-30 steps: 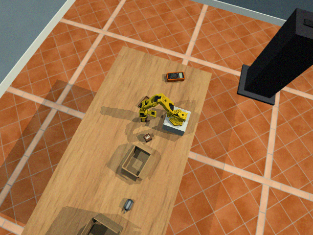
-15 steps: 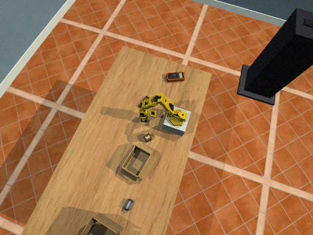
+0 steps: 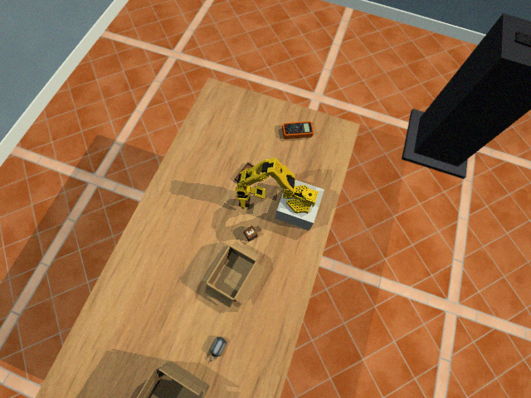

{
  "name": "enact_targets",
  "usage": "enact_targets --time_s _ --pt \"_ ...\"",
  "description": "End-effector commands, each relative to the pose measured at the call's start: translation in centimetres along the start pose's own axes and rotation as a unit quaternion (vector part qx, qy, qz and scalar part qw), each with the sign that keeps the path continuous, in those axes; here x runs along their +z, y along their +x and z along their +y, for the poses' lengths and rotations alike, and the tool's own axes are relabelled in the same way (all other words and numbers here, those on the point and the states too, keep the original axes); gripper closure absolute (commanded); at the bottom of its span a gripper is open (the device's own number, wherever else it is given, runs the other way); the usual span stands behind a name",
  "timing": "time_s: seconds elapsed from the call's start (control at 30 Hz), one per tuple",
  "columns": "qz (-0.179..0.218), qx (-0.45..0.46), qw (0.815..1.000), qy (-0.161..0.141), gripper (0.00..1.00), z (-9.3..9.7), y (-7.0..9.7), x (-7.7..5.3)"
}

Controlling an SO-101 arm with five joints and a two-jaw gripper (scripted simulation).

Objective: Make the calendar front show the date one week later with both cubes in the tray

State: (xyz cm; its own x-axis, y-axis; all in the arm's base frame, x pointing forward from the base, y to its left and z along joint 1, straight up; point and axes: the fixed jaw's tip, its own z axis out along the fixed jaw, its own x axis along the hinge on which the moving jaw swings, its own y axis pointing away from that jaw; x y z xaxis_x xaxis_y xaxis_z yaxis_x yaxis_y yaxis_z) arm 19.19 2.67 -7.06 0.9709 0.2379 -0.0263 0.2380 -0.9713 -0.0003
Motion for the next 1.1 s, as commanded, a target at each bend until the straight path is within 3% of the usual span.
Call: enact_targets --time_s 0.0,0.4,1.07 --pt "0.004 0.001 1.0 0.0 0.64 -0.2 0.2 0.1" --pt "0.004 0.001 1.0 0.0 0.64 -0.2 0.2 -0.4" --pt "0.004 0.001 1.0 0.0 0.64 -0.2 0.2 -5.6"
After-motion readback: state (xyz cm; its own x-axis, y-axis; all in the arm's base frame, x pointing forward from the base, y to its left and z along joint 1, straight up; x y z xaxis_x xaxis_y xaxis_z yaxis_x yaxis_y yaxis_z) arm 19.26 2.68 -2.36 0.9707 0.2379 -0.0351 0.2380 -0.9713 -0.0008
